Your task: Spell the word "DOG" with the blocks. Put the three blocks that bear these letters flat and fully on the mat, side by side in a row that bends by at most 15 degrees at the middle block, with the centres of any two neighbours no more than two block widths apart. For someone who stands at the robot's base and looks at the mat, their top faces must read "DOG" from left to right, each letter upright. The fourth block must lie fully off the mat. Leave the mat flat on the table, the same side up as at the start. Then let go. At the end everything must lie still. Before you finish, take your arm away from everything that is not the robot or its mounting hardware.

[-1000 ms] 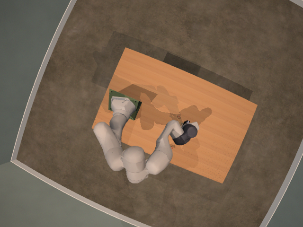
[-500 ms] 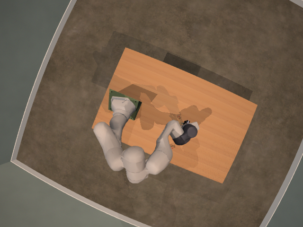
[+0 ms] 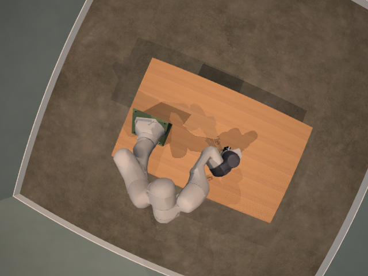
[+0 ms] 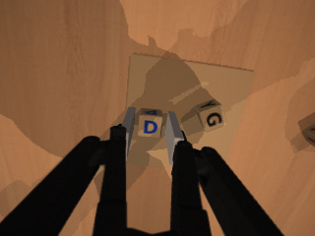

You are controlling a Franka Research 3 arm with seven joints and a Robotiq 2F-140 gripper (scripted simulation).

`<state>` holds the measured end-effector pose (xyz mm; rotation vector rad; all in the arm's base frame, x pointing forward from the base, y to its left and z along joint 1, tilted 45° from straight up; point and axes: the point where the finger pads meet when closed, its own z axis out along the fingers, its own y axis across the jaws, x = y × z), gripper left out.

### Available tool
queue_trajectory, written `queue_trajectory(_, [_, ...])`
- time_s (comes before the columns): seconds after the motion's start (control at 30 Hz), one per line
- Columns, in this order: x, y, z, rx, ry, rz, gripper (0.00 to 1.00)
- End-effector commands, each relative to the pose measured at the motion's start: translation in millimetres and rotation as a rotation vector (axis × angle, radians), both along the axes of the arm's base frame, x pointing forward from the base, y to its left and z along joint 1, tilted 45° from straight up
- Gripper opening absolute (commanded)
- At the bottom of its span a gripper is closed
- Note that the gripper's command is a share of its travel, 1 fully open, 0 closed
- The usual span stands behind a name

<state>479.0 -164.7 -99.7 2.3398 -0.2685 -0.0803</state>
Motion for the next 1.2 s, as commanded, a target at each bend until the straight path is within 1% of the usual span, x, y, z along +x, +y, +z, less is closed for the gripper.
queue_trajectory(0.0, [1.6,7.1,6.6,0.0,-0.003,-0.003,0.25])
queue_trajectory(0.2, [5.6,27.1,26.9,0.0,-0.003,-0.003,0.25])
queue_trajectory(0.27, [5.6,27.1,26.9,0.0,-0.003,-0.003,0.25])
queue_trajectory(0.53, [11.0,54.3,54.5,0.0,-0.003,-0.003,0.25])
queue_trajectory(0.67, [12.1,59.9,60.1,0.0,-0.003,-0.003,0.25])
queue_trajectory(0.83, [12.2,60.5,60.8,0.0,-0.003,-0.003,0.25])
queue_trajectory(0.87, [12.2,60.5,60.8,0.0,-0.003,-0.003,1.0])
queue_trajectory(1.17, [12.2,60.5,60.8,0.0,-0.003,-0.003,1.0])
